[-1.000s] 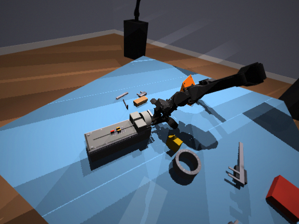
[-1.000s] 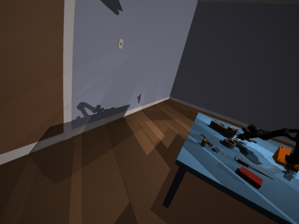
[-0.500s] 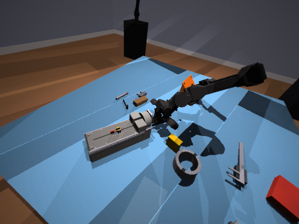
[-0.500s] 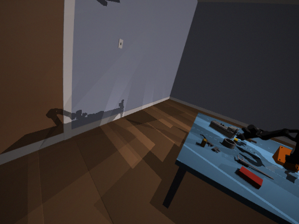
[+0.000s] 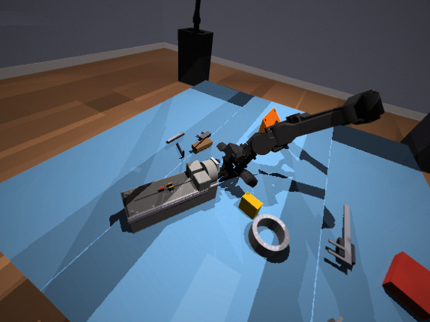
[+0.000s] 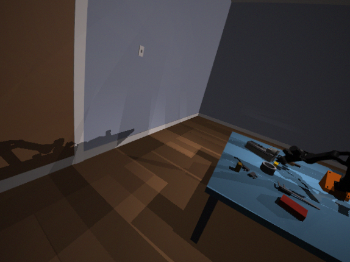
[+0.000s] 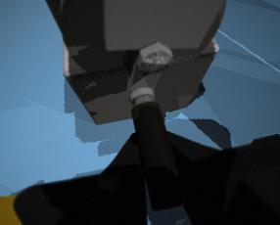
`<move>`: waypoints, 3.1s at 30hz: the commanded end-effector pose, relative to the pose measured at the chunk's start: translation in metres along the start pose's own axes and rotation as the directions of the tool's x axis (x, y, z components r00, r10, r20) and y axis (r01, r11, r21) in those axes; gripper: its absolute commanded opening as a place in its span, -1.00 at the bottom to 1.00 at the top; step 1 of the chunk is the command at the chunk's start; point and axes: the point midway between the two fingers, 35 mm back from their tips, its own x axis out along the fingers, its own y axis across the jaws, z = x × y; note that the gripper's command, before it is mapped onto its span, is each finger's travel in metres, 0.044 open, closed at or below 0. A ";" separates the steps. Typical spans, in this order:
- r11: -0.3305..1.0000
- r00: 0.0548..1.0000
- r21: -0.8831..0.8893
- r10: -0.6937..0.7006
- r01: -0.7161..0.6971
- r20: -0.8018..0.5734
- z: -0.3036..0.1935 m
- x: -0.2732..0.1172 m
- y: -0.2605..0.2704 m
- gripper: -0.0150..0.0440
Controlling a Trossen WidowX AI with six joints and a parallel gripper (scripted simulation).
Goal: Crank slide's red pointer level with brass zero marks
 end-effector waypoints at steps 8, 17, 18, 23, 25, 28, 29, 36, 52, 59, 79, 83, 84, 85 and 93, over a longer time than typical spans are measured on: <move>1.000 1.000 -0.011 0.023 -0.023 -0.001 0.002 -0.002 0.011 -0.49; 1.000 1.000 -0.011 0.023 -0.023 -0.001 0.003 -0.004 0.014 -0.49; 1.000 1.000 -0.011 0.023 -0.023 -0.001 0.003 -0.004 0.014 -0.49; 1.000 1.000 -0.011 0.023 -0.023 -0.001 0.004 -0.005 0.015 -0.49; 1.000 1.000 -0.011 0.023 -0.023 -0.001 0.004 -0.005 0.016 -0.49; 1.000 1.000 -0.011 0.023 -0.023 -0.001 0.005 -0.006 0.017 -0.49; 1.000 1.000 -0.011 0.023 -0.023 -0.001 0.005 -0.006 0.017 -0.49; 1.000 1.000 -0.011 0.023 -0.023 -0.001 0.006 -0.008 0.019 -0.49; 1.000 1.000 -0.012 0.023 -0.023 -0.001 0.011 -0.013 0.023 -0.49; 1.000 1.000 -0.012 0.023 -0.023 -0.001 0.013 -0.016 0.025 -0.49; 1.000 1.000 -0.012 0.022 -0.023 0.000 0.023 -0.026 0.025 -0.49; 1.000 1.000 -0.012 0.022 -0.022 0.000 0.026 -0.029 0.024 -0.49; 1.000 1.000 -0.012 0.022 -0.022 0.000 0.026 -0.029 0.024 -0.49; 1.000 1.000 -0.012 0.022 -0.022 0.000 0.027 -0.030 0.023 -0.49; 1.000 1.000 -0.013 0.022 -0.022 0.000 0.032 -0.034 0.020 -0.49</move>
